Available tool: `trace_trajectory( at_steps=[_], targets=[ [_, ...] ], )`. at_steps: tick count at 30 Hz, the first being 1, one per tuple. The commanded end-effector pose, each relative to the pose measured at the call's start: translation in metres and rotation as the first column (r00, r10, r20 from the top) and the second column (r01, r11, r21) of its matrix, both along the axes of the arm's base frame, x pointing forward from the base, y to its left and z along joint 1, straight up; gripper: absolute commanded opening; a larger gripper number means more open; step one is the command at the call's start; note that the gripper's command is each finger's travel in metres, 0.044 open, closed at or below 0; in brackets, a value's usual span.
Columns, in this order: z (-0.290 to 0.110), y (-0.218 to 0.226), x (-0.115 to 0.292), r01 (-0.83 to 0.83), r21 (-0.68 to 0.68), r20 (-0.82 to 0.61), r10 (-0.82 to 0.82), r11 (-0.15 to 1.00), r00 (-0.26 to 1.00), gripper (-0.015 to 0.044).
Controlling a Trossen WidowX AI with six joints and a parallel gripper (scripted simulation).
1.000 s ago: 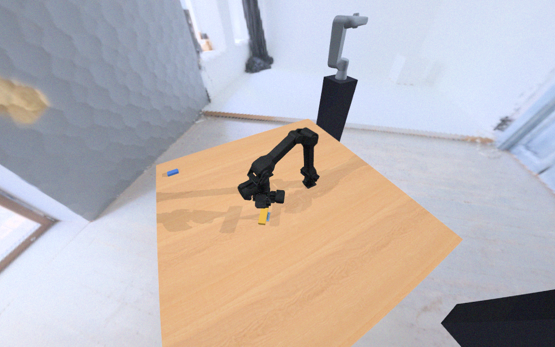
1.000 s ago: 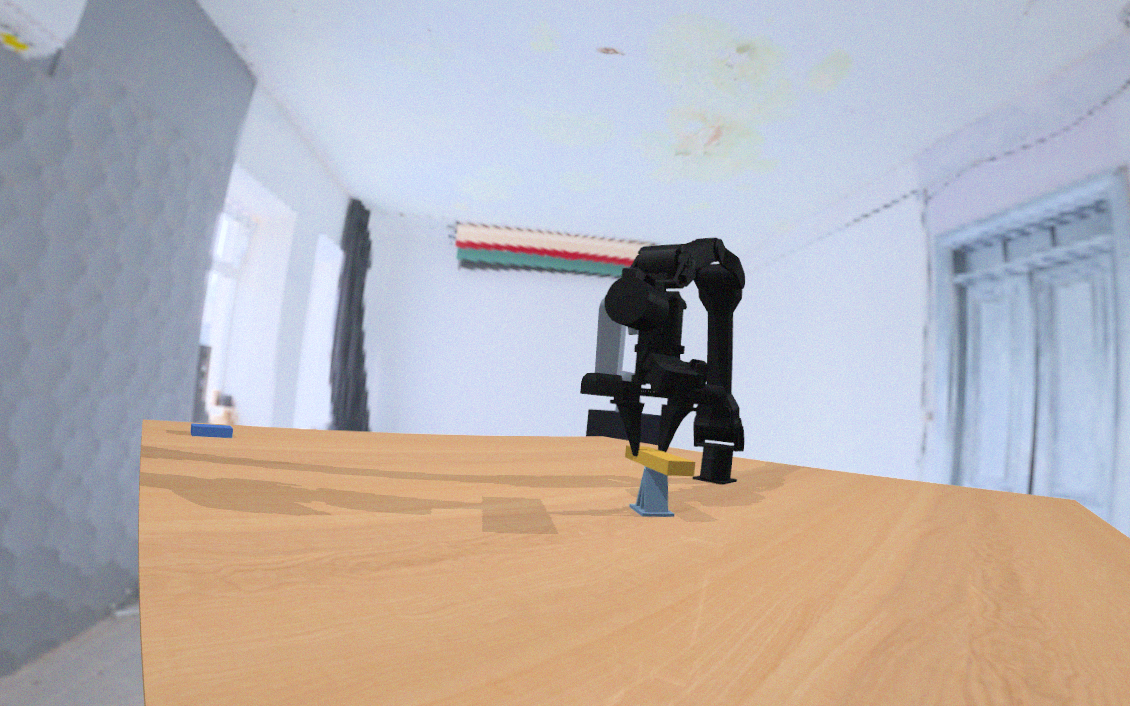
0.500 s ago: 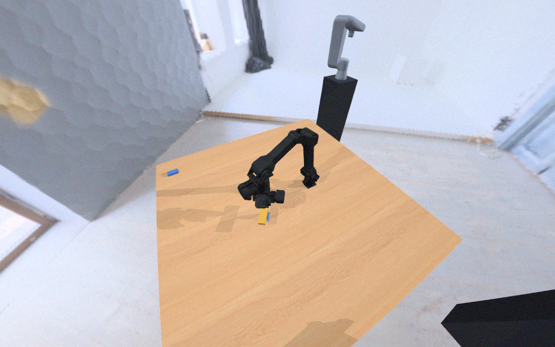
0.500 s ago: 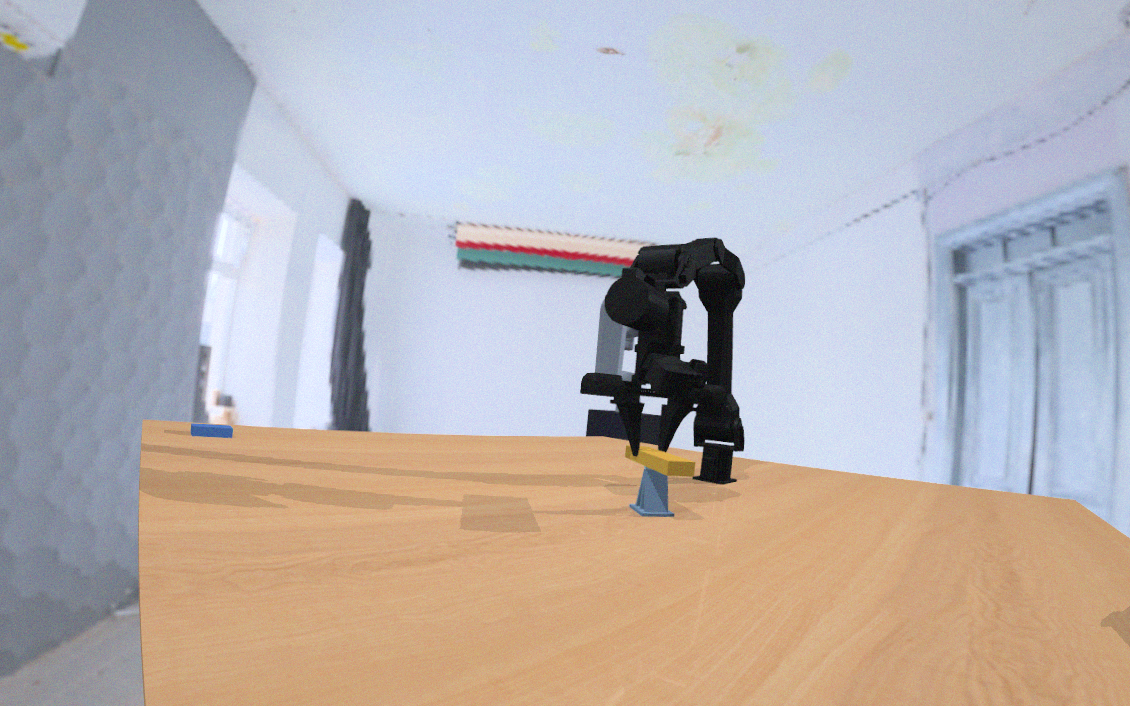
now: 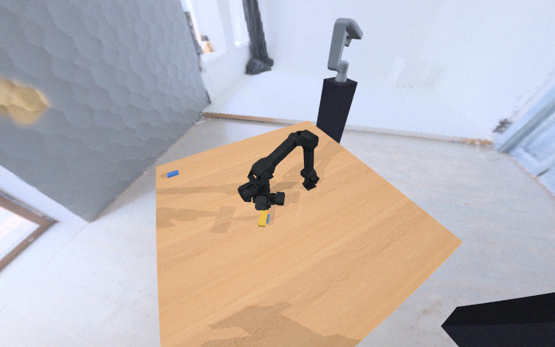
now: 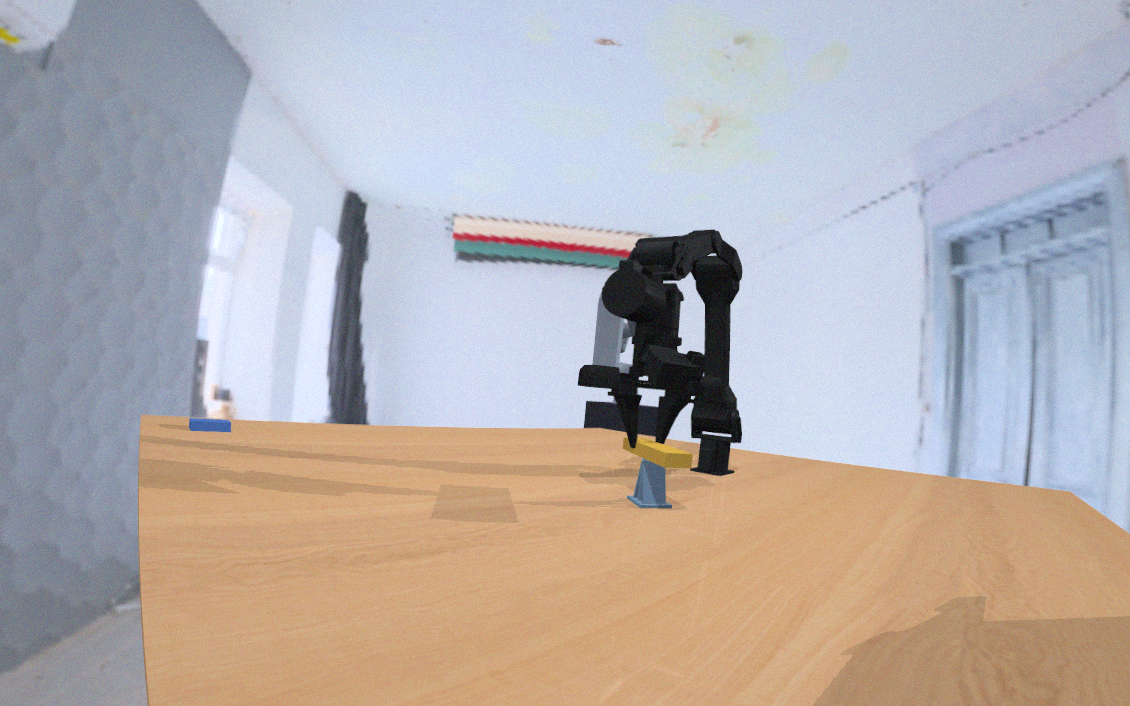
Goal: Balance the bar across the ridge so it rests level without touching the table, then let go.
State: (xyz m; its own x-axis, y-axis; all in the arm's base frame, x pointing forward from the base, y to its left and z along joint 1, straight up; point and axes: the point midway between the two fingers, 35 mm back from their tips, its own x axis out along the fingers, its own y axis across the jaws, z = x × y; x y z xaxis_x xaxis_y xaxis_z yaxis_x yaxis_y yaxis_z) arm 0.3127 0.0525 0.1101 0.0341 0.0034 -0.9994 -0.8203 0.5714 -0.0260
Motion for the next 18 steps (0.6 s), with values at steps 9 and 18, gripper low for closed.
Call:
trace_trajectory(
  at_steps=[9, 18],
  targets=[
    [-0.0003, 0.0004, -0.0003, -0.004, 0.002, -0.002, 0.004, 1.0, 1.0, 0.0],
    [0.0, 0.0, 0.0, 0.0, 0.0, 0.0, 0.0, 1.0, 1.0, 0.0]
  ],
)
